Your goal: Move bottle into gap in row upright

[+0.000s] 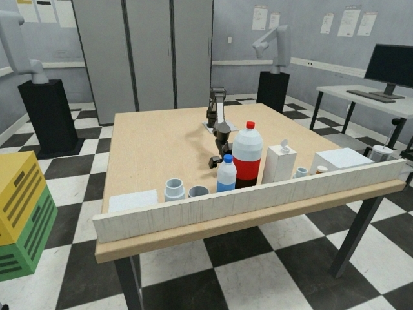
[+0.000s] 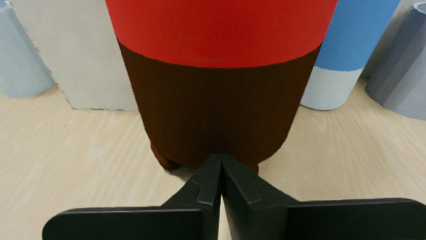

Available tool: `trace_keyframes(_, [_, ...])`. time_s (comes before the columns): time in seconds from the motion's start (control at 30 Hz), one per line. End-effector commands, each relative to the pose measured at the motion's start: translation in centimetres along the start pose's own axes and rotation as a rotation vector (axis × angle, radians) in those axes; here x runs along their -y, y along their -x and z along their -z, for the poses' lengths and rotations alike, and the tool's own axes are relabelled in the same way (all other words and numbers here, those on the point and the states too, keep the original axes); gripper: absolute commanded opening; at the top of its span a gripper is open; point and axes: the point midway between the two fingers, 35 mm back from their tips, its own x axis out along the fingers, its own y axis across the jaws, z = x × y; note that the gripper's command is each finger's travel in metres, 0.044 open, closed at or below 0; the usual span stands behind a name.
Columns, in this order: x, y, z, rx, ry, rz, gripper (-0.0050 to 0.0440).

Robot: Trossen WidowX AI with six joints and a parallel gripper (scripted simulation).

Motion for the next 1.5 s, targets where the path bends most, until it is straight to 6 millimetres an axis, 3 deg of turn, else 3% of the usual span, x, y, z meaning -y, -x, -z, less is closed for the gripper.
trace_keyframes(0.0, [-0.18, -0.33, -1.74, 0.031, 0.008, -0.001, -0.0050])
trace_keyframes(1.47, [-0.18, -1.14, -2.20, 0.033, 0.008, -0.001, -0.0050])
